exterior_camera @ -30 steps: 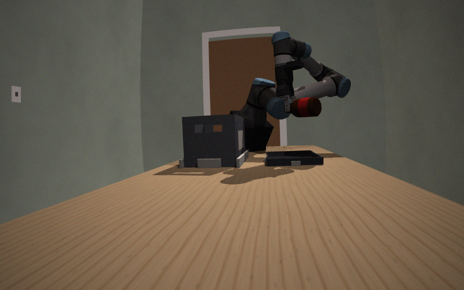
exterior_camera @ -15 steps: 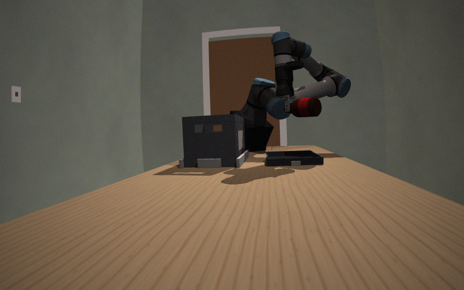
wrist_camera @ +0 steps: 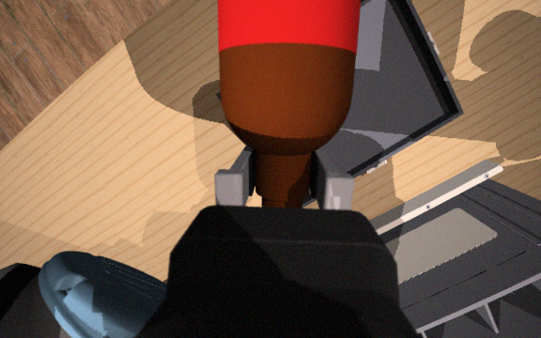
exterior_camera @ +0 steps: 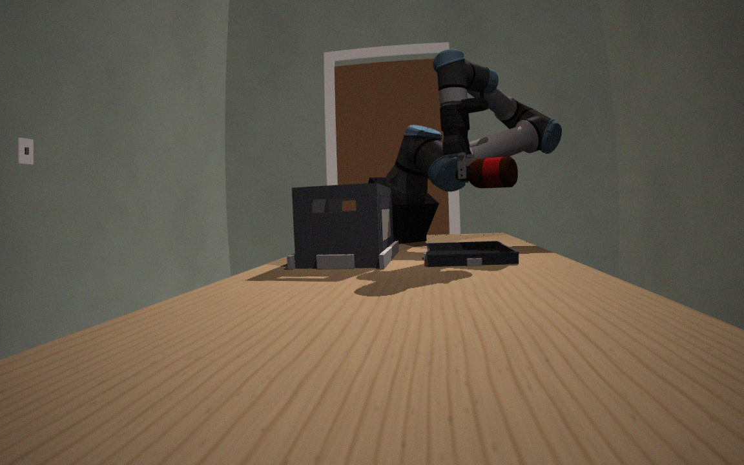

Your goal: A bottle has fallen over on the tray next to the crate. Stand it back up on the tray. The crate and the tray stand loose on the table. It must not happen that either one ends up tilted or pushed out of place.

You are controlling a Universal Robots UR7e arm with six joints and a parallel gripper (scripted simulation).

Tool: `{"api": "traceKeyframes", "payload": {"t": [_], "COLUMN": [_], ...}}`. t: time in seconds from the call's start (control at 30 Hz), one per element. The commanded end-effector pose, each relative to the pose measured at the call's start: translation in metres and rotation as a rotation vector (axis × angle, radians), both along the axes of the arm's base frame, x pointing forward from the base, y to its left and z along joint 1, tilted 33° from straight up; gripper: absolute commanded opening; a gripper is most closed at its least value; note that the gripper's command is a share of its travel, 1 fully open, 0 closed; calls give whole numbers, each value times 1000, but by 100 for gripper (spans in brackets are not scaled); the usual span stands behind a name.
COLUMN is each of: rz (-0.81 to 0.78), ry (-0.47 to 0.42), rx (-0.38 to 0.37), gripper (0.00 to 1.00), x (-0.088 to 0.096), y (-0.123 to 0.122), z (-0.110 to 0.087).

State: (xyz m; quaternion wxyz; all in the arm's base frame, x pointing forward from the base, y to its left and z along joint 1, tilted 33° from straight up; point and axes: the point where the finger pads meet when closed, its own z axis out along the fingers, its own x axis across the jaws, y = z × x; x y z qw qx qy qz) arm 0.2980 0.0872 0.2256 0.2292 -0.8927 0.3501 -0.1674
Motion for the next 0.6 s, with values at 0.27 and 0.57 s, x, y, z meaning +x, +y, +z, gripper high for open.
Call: {"api": "traceKeyframes", "payload": {"t": [0.27, 0.57], "rz": [71, 71], "ry": [-27, -27], "rx": [-37, -37], "gripper": [0, 0], "x": [0, 0], "y": [0, 0], "z": [0, 0]}}
